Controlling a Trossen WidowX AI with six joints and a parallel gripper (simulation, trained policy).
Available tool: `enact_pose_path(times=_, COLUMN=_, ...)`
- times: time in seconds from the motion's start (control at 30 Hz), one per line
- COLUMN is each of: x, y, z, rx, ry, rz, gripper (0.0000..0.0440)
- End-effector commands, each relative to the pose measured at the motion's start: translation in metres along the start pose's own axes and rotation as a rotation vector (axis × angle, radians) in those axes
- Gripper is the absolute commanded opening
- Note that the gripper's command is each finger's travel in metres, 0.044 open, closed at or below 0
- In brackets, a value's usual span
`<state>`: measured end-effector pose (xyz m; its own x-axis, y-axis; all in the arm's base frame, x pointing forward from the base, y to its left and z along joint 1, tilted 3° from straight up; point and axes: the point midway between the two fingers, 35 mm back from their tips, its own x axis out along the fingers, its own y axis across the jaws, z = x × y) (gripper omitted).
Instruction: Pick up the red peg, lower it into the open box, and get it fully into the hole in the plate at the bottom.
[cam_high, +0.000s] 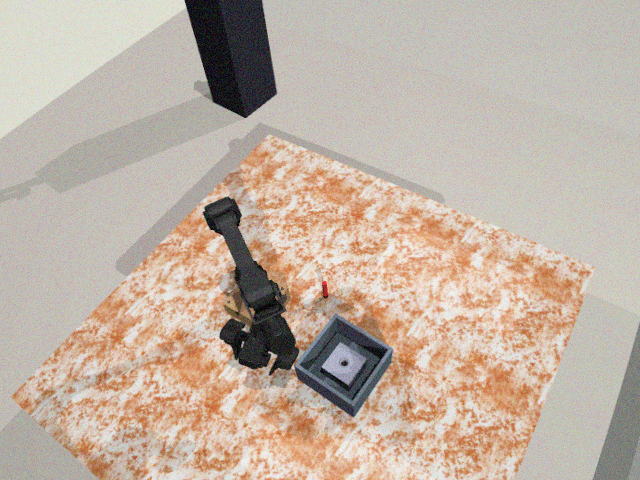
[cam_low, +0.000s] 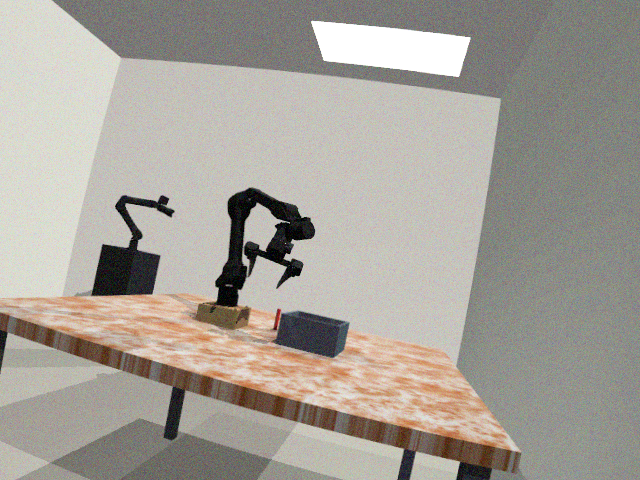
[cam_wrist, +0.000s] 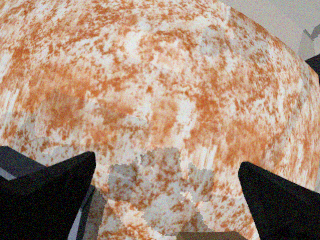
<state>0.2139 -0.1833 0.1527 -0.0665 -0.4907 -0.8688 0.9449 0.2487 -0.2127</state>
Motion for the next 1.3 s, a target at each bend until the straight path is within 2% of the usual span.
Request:
enact_pose_path(times=0.0, x=-0.014, y=0.017, z=-0.017, rx=-0.044, ry=0.014, rz=0.046, gripper=0.044)
enact_pose_path(times=0.27, x=-0.046, y=0.051, z=-0.071, rx=-0.177, ry=0.064, rz=0.134, gripper=0.044)
enact_pose_path(times=0.53, x=-0.072, y=0.065, z=-0.13, rx=-0.288, ry=0.131, rz=0.179, gripper=0.044)
enact_pose_path(times=0.9, x=-0.092, y=0.057, z=-0.208, rx=-0.39, ry=0.228, rz=0.16, gripper=0.044)
enact_pose_path(times=1.27, x=-0.092, y=0.04, z=-0.273, rx=-0.465, ry=0.283, rz=0.106, gripper=0.044)
